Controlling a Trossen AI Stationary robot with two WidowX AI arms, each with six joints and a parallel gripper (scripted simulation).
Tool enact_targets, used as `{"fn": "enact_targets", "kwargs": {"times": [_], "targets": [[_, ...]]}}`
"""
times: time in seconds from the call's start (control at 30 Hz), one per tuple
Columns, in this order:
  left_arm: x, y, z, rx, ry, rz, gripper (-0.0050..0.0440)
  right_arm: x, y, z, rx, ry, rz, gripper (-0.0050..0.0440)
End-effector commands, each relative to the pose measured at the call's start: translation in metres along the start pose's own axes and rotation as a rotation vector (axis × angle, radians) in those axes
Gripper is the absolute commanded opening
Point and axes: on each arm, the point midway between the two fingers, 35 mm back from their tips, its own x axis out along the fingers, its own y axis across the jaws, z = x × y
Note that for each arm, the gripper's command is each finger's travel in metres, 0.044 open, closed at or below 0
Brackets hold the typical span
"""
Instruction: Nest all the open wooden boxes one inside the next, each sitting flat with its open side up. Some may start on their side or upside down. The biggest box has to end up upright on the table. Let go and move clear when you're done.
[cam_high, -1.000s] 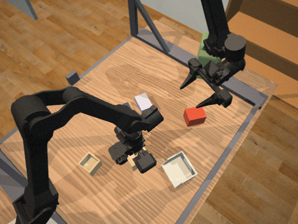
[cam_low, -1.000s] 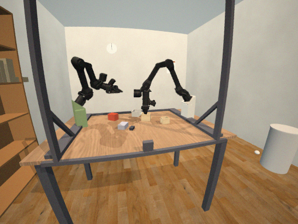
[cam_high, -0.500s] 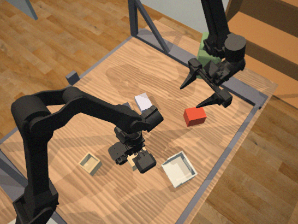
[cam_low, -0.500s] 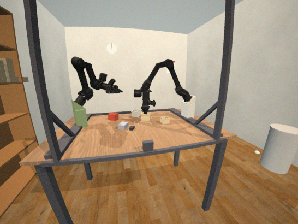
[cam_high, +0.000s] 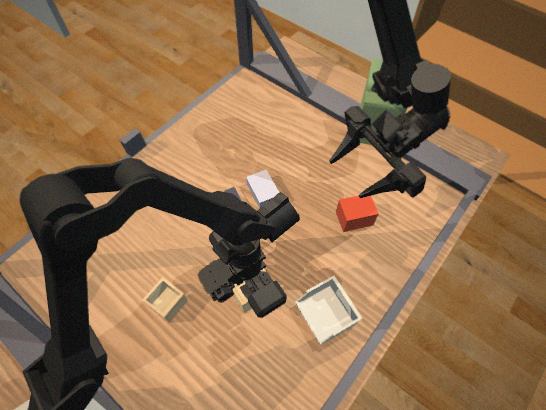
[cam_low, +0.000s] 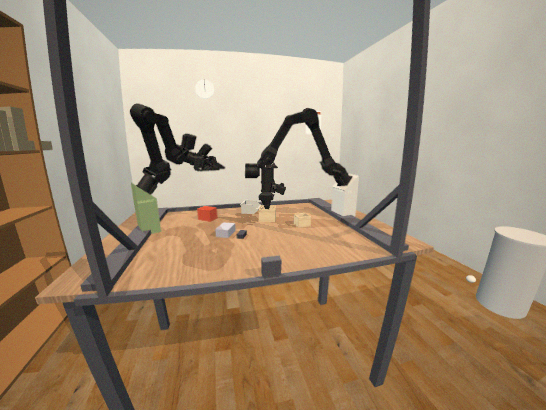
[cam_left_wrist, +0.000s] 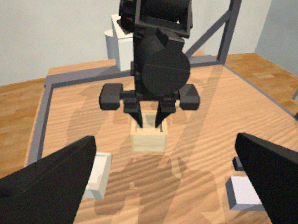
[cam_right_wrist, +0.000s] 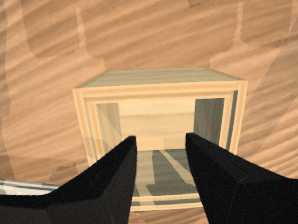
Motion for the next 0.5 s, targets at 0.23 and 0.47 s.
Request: {"fn": "enact_targets", "kwargs": {"times": [0.23,0.47], "targets": [[0.0009,0.001,0.0075,0.03,-0.01,-0.001,0.04,-0.0059,-0.0019,-0.0049,-0.005,0.022,-0.003,0.007],[0.0009,0.001,0.0075,0.03,-0.01,-0.001,0.04,-0.0059,-0.0019,-0.0049,-0.005,0.022,-0.003,0.0036]]}}
